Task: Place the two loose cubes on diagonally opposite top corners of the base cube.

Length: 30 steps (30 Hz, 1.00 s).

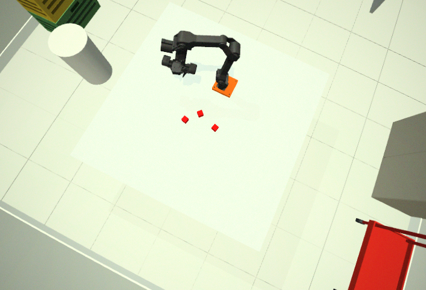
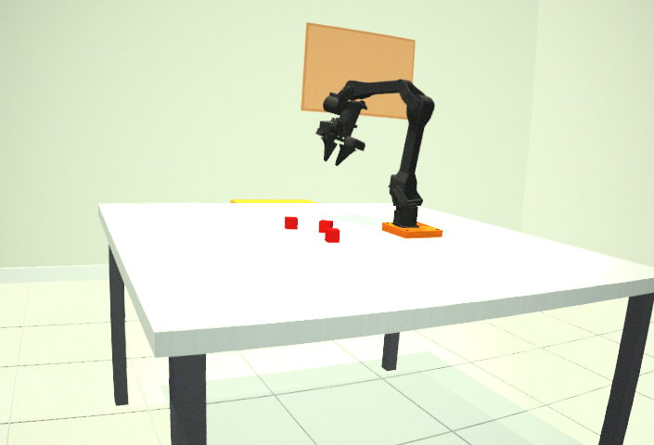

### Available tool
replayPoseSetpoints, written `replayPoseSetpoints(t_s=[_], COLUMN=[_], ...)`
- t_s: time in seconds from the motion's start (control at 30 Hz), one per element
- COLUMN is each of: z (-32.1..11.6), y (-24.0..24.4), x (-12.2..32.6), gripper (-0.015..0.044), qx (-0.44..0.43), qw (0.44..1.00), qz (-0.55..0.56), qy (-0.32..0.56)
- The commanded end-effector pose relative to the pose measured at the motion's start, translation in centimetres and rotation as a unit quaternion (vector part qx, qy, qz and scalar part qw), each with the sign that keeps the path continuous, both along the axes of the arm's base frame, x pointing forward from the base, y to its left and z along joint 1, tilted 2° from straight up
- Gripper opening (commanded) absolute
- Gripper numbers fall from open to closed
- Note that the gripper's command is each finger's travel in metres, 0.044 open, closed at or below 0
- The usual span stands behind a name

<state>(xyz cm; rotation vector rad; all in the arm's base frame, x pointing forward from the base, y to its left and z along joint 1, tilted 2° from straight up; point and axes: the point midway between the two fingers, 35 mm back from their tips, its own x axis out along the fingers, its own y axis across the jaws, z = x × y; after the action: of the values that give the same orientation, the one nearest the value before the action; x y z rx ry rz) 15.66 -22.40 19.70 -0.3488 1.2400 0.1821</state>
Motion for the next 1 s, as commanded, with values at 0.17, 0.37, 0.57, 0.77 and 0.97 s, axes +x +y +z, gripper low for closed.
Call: replayPoseSetpoints(t_s=[0.17, 0.37, 0.57, 0.77, 0.97], z=[-1.1, -2.1, -3.2, -4.4, -5.2], y=[2.1, 4.3, 7.2, 10.9, 13.3], x=[5.8, 9.6, 13.1, 16.2, 17.8], gripper=[0.0265, 0.0265, 0.0265, 0.0265, 0.0265], qx=[0.055, 0.077, 0.087, 0.085, 0.08], qw=[0.996, 0.989, 0.979, 0.967, 0.96], qz=[-0.065, -0.11, -0.156, -0.203, -0.231], qy=[0.038, 0.069, 0.099, 0.126, 0.138])
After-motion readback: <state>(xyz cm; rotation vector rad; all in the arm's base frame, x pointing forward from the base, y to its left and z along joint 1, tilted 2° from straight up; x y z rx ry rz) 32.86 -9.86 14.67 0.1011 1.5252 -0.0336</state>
